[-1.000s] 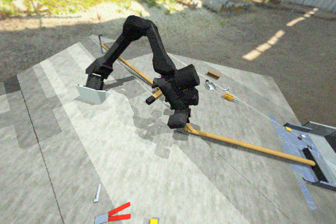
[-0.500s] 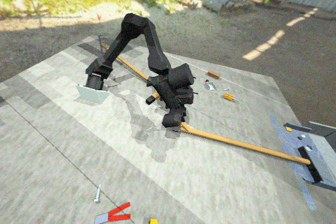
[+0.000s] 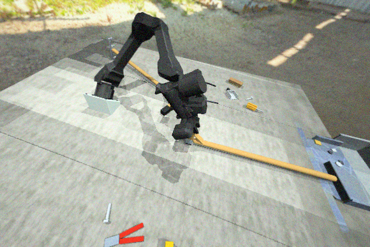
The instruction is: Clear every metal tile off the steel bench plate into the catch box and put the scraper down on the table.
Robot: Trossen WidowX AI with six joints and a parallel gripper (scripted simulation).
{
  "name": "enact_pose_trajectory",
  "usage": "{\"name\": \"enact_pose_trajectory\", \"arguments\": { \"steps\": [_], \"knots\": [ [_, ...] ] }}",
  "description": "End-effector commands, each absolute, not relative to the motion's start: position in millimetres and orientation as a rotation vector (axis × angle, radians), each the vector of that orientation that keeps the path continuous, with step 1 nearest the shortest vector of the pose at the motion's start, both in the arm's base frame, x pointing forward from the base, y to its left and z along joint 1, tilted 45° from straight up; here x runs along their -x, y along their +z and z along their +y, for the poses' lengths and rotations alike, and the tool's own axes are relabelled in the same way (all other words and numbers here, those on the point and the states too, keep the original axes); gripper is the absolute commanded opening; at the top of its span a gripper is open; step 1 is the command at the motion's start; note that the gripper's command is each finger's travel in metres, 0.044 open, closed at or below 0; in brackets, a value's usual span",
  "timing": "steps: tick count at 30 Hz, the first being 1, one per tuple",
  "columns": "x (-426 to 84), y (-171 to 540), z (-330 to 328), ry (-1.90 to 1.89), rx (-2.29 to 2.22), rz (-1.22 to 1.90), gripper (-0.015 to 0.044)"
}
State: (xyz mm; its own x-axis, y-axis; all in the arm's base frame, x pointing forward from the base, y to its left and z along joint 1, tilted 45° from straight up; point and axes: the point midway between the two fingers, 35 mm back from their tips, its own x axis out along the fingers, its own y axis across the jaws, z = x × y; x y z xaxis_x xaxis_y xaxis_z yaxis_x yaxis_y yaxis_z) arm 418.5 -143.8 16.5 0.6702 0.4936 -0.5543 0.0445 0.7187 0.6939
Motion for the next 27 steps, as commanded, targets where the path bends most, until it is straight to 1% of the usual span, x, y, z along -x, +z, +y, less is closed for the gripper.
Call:
{"name": "enact_pose_trajectory", "arguments": {
  "steps": [1,27],
  "knots": [
    [-413,20,-147,0.28,-0.734,0.797,0.0],
    [-381,18,-141,0.279,-0.737,0.795,0.0]
  ]
}}
